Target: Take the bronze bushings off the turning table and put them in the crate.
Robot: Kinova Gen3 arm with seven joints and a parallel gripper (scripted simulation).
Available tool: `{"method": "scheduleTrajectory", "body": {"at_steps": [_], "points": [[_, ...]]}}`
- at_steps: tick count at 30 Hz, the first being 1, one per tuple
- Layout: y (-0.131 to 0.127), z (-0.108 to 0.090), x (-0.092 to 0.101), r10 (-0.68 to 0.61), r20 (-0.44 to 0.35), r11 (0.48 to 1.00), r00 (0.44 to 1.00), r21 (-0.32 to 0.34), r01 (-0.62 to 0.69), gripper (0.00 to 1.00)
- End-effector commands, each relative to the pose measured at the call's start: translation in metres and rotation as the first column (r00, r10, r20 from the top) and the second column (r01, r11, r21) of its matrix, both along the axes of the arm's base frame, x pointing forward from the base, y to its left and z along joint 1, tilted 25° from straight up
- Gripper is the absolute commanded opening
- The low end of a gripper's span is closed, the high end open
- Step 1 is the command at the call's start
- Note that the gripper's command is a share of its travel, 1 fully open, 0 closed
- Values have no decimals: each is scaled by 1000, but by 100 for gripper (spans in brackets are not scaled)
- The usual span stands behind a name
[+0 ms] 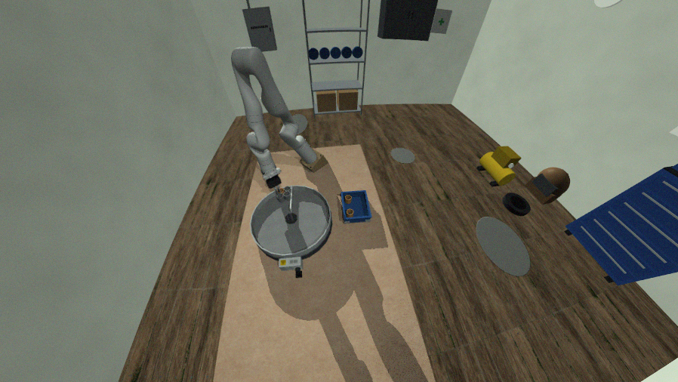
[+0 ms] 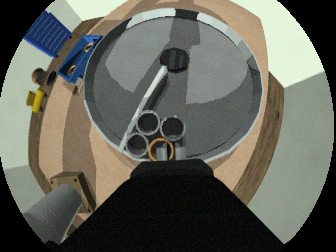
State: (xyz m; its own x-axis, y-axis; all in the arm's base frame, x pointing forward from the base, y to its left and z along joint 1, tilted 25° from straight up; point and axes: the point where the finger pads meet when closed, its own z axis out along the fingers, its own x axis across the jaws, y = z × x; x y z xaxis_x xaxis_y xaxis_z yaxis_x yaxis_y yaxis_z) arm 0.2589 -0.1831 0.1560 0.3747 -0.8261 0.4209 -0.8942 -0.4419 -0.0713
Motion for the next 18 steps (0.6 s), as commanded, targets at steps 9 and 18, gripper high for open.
{"method": "scheduleTrajectory", "body": {"at_steps": [9,18], "points": [[-2,1,1,0,-4,1000,1000,8,0,0],[-1,2,1,0,-5,1000,1000,8,0,0]]}}
